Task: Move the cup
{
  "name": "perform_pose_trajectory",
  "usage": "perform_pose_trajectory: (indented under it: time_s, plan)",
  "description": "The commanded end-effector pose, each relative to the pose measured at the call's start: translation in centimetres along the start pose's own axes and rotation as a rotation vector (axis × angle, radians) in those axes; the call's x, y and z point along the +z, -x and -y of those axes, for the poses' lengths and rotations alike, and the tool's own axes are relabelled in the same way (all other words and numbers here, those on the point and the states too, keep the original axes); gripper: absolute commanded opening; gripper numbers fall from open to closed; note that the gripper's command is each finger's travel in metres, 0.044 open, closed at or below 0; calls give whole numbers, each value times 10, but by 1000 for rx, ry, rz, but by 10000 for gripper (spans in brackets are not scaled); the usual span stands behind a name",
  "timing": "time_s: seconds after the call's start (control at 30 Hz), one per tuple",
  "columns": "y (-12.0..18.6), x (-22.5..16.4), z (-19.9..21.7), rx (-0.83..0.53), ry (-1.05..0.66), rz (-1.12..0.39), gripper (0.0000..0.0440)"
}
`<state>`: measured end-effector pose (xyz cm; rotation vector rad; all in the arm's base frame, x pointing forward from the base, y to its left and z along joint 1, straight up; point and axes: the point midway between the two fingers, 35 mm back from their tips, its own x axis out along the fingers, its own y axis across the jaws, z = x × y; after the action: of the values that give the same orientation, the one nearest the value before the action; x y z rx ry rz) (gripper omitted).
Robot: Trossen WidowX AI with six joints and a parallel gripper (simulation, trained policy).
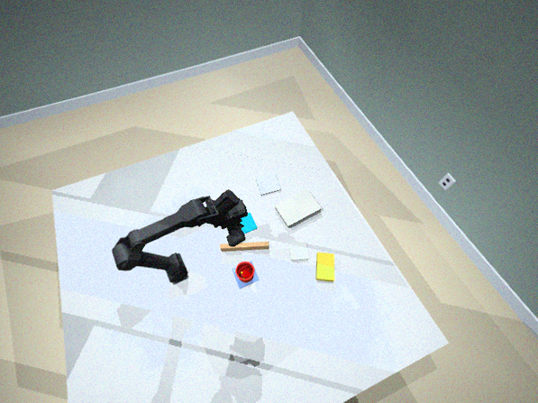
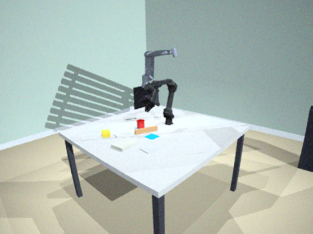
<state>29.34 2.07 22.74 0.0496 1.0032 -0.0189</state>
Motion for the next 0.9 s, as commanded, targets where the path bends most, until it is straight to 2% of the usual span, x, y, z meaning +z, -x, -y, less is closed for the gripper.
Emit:
perform_pose_trajectory:
  time_s: [0.0, 0.87]
  plan:
    - [-1, -4, 3, -17, 14, -51, 97]
    - [-14, -39, 40, -83, 101, -447, 109]
